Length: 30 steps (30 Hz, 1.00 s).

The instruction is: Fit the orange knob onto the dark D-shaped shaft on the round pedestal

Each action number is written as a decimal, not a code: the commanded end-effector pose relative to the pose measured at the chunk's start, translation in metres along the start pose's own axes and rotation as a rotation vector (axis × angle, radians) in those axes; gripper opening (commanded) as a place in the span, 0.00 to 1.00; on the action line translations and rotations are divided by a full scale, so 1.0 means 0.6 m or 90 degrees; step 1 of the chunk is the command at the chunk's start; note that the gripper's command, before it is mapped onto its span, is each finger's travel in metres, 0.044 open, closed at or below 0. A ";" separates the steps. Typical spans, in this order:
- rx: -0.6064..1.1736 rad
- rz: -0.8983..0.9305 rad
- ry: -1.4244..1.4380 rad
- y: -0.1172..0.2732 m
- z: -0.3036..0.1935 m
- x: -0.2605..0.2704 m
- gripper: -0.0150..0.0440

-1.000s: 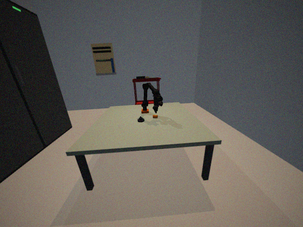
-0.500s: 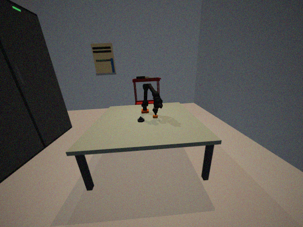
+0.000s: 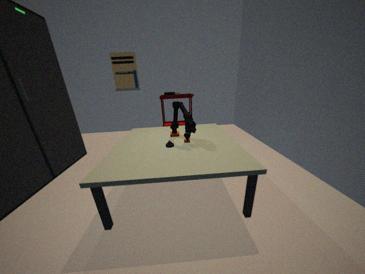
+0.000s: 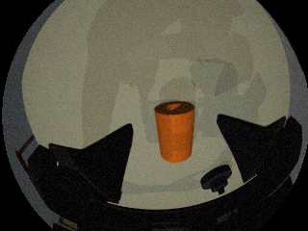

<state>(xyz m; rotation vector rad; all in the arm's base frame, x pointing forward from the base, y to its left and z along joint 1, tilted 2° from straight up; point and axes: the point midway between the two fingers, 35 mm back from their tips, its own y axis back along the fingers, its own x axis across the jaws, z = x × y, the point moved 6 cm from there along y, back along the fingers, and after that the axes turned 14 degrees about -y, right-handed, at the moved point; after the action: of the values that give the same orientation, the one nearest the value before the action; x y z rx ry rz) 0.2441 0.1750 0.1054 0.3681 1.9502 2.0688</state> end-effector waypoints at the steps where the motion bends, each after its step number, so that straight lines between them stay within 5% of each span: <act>1: 0.002 -0.001 0.003 -0.013 -0.001 0.000 1.00; 10: 0.002 -0.001 0.003 -0.033 -0.003 0.001 1.00; 18: 0.002 -0.001 0.003 -0.033 -0.003 0.001 0.66; 30: 0.002 -0.001 0.003 -0.033 -0.003 0.001 0.64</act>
<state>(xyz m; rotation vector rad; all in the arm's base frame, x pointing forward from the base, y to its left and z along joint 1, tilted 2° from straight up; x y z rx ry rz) 0.2431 0.1749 0.0857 0.3691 1.9549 2.0682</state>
